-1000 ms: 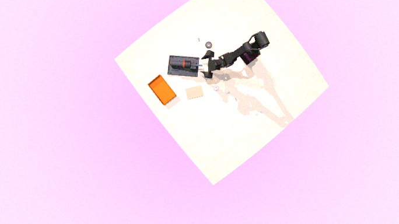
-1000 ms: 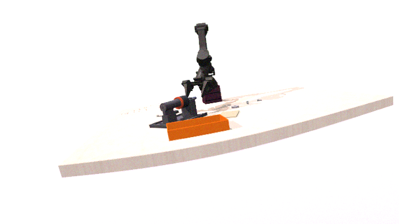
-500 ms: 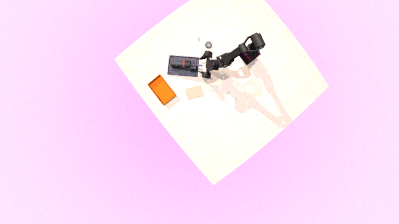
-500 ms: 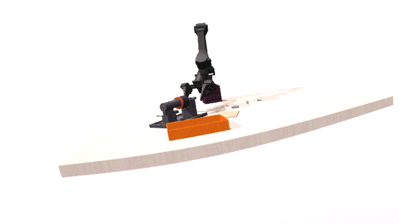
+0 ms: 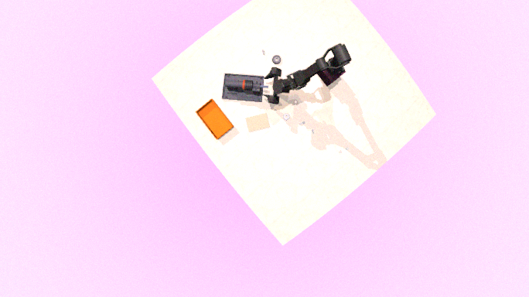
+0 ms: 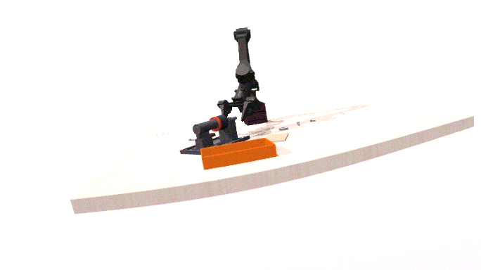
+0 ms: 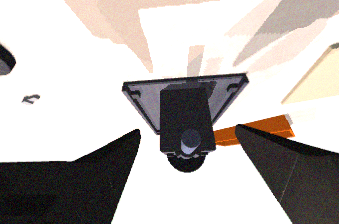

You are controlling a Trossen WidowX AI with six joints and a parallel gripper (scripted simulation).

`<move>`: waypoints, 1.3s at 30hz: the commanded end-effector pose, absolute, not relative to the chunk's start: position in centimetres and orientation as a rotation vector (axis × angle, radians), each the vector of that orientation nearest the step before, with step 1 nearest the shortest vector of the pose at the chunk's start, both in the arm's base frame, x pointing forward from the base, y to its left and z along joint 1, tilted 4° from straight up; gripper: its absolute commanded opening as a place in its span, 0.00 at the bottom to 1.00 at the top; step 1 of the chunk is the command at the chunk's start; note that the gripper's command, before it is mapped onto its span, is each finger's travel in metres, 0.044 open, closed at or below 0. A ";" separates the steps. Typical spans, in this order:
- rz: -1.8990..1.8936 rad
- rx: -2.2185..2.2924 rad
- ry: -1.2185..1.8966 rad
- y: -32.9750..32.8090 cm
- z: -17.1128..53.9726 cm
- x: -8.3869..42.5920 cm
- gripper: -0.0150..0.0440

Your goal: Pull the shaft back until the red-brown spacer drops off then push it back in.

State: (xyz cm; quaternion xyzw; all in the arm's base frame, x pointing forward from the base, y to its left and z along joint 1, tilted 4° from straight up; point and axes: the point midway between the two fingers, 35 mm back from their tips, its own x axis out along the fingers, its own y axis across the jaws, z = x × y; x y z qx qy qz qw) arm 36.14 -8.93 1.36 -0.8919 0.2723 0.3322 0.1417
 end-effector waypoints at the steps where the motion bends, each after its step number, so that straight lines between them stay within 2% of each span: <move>1: 0.960 -2.580 0.778 -8.9 1.4 36.2 1.00; 35: 0.959 -2.580 0.778 -9.6 0.2 37.4 1.00; 39: 0.956 -2.575 0.786 -9.6 0.2 37.3 0.82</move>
